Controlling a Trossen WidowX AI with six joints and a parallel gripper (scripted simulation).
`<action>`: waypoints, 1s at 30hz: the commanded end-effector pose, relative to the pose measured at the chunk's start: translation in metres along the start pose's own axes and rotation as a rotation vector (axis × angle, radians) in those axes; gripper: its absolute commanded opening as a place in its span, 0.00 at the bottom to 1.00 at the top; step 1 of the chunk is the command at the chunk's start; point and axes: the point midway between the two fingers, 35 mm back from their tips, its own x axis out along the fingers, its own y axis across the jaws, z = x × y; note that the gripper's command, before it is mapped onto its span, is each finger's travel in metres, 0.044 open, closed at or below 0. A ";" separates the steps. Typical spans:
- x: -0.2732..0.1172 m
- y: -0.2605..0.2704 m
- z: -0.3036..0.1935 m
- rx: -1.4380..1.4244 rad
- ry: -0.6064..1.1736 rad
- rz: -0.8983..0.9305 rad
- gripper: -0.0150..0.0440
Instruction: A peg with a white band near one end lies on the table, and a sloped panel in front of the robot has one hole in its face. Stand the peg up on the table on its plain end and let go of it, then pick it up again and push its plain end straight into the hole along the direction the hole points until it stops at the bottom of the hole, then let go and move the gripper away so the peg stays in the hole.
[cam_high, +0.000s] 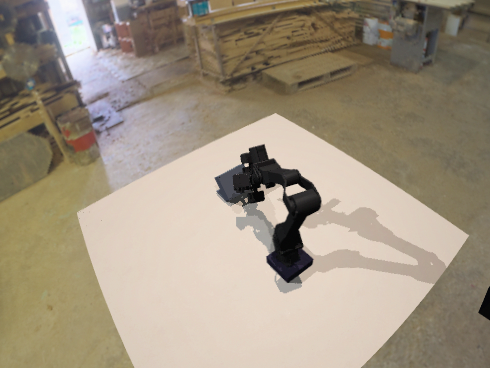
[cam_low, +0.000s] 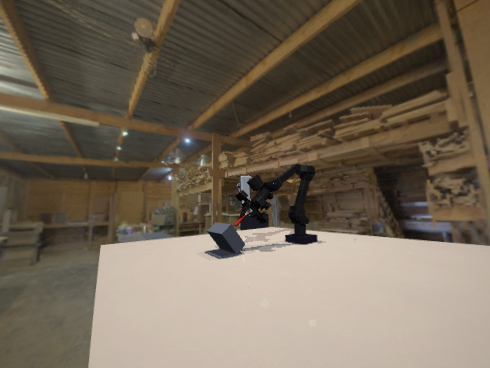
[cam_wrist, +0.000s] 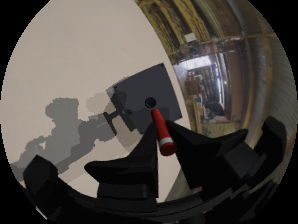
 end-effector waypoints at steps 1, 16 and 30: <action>0.006 0.003 0.001 -0.016 -0.002 -0.001 0.25; 0.012 0.005 0.003 -0.003 -0.013 -0.019 0.25; 0.030 0.004 0.003 -0.009 -0.013 -0.021 0.25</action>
